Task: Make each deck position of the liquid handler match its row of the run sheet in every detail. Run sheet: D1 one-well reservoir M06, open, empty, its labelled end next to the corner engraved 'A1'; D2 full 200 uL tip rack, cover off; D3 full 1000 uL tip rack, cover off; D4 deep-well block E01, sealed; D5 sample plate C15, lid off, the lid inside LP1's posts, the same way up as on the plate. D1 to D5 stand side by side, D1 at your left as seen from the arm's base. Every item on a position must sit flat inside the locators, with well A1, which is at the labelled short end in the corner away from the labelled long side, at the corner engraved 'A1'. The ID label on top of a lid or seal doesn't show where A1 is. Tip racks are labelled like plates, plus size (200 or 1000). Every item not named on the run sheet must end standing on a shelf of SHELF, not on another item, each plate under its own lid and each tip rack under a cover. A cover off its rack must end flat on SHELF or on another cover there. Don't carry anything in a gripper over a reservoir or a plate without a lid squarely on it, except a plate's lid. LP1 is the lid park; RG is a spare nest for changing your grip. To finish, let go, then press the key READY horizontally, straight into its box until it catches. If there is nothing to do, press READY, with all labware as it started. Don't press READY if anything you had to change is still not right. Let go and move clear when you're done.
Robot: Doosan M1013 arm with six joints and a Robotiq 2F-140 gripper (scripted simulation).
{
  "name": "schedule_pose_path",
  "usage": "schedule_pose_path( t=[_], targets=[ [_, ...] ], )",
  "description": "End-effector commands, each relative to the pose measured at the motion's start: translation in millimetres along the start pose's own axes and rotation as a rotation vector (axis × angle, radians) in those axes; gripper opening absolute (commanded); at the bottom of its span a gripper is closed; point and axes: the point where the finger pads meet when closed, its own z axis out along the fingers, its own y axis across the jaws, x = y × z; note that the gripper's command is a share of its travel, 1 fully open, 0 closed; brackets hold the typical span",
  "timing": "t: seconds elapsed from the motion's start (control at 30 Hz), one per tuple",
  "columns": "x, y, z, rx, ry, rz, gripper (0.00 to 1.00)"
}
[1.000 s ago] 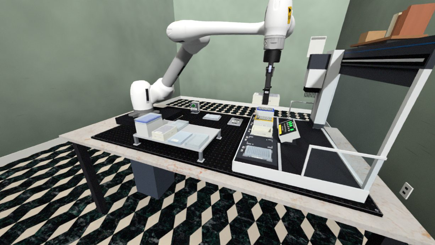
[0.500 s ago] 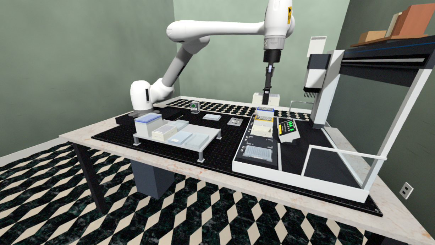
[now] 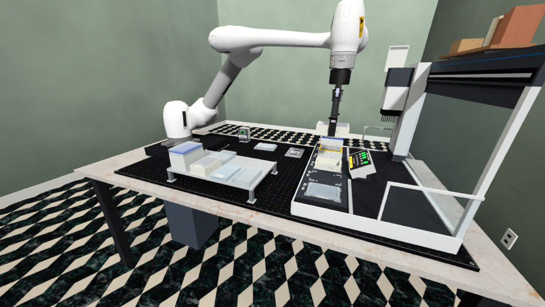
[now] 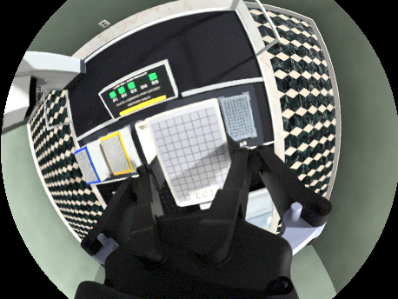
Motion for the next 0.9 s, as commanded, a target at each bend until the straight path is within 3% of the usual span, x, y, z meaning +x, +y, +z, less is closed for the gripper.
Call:
schedule_pose_path(
  t=[0.0, 0.87],
  targets=[
    [0, 0, 1.7, 0.0, 0.002, 0.0, 0.1],
    [0, 0, 40.0, 0.0, 0.002, 0.0, 0.1]
  ],
)
